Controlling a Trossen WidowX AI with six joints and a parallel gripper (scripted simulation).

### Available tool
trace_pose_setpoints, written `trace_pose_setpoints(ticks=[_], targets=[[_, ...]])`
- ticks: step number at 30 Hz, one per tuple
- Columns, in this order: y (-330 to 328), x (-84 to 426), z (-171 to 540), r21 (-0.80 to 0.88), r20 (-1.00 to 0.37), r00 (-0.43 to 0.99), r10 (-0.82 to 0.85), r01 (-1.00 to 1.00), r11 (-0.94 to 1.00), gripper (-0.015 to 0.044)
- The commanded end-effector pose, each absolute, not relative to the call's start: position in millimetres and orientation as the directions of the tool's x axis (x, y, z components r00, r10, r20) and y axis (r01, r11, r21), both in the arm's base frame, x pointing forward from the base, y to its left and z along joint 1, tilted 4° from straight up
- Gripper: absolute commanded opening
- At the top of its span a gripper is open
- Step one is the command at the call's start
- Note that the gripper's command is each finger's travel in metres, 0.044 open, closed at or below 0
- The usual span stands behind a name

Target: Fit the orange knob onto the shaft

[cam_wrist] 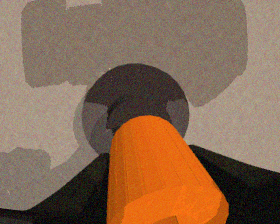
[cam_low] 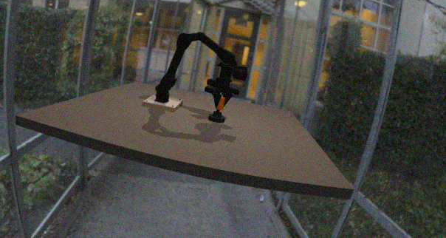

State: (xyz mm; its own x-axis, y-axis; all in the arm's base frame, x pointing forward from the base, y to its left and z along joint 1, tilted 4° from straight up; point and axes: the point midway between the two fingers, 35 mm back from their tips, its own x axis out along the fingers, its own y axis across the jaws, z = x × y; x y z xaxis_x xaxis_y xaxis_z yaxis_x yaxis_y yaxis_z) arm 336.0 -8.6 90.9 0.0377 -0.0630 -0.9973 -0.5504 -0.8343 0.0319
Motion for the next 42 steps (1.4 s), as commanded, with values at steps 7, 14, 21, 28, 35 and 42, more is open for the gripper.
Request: trace_pose_setpoints(ticks=[7, 14, 21, 28, 35, 42], targets=[[-9.1, 338.0, 93.9, 0.031, -0.997, 0.043, -0.064, -0.546, -0.837, 0.0000], [-8.8, 336.1, 95.8, 0.037, -0.997, 0.043, -0.064, -0.472, -0.881, 0.0000], [-8.2, 332.4, 92.6, 0.045, -0.997, 0.042, -0.064, -0.360, -0.932, 0.0000], [-7.8, 329.0, 90.2, 0.045, -0.997, 0.042, -0.064, -0.360, -0.932, 0.0000], [-8.1, 330.7, 90.6, 0.045, -0.997, 0.042, -0.064, -0.360, -0.932, 0.0000], [-8.3, 331.3, 89.9, 0.045, -0.997, 0.042, -0.064, -0.360, -0.932, 0.0000]])
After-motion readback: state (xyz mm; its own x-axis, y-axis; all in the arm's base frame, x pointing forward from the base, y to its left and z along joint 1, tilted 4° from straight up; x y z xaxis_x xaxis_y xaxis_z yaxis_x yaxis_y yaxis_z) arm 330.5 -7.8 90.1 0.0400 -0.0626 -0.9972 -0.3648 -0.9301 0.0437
